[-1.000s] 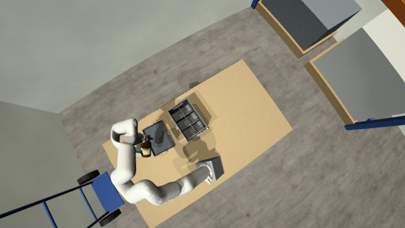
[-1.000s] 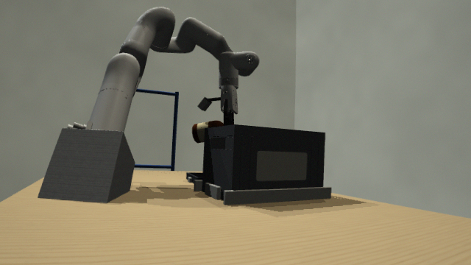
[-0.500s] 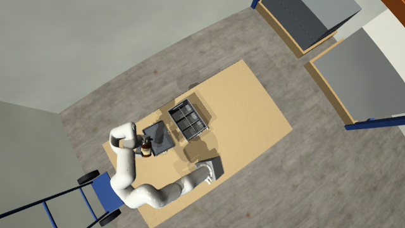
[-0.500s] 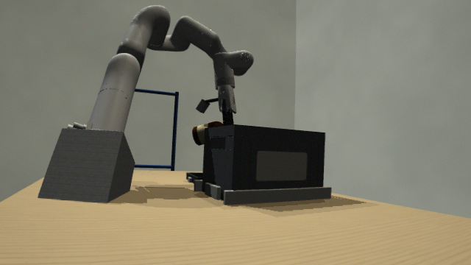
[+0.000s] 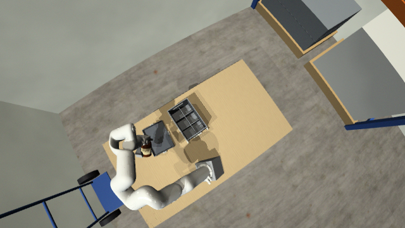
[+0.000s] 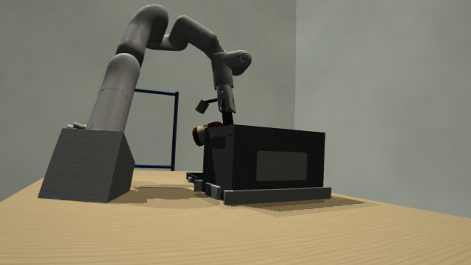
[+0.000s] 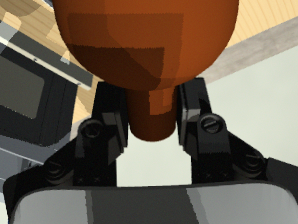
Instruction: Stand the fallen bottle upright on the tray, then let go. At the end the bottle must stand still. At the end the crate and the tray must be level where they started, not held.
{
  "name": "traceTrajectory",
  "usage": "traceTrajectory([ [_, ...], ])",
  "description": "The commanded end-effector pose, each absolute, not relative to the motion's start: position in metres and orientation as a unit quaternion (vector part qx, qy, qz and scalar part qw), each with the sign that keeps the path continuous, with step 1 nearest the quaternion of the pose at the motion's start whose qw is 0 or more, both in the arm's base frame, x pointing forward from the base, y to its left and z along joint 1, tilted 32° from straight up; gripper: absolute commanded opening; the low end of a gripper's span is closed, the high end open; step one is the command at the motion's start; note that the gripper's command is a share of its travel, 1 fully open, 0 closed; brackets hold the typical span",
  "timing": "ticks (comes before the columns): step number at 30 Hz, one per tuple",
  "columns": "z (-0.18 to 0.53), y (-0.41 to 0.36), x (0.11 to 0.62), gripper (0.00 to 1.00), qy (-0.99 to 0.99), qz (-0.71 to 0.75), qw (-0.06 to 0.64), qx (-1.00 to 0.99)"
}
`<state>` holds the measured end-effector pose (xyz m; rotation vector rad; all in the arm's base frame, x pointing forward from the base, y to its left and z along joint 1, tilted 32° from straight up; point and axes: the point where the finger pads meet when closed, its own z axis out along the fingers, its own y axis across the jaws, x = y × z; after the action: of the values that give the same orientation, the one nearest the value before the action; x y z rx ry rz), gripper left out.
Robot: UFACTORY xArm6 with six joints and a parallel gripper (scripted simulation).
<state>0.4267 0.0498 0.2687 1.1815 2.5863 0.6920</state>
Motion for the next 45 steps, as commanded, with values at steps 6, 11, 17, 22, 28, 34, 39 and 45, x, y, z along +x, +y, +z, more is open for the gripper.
traceTrajectory([
  [6, 0.27, 0.0494, 0.4272, 0.0, 0.878, 0.235, 0.109, 0.401],
  [11, 0.27, 0.0494, 0.4271, 0.0, 0.878, 0.235, 0.109, 0.401],
  [17, 0.2697, 0.0494, 0.4269, 0.0, 0.878, 0.232, 0.113, 0.403],
  [22, 0.2692, 0.0495, 0.4264, 0.0, 0.877, 0.226, 0.121, 0.406],
  [28, 0.2688, 0.0495, 0.4259, 0.0, 0.876, 0.22, 0.131, 0.409],
  [34, 0.2689, 0.0495, 0.4255, 0.0, 0.873, 0.211, 0.15, 0.414],
  [39, 0.2695, 0.0495, 0.4256, 0.0, 0.87, 0.205, 0.165, 0.417],
  [45, 0.2702, 0.0496, 0.4257, 0.0, 0.868, 0.202, 0.175, 0.419],
])
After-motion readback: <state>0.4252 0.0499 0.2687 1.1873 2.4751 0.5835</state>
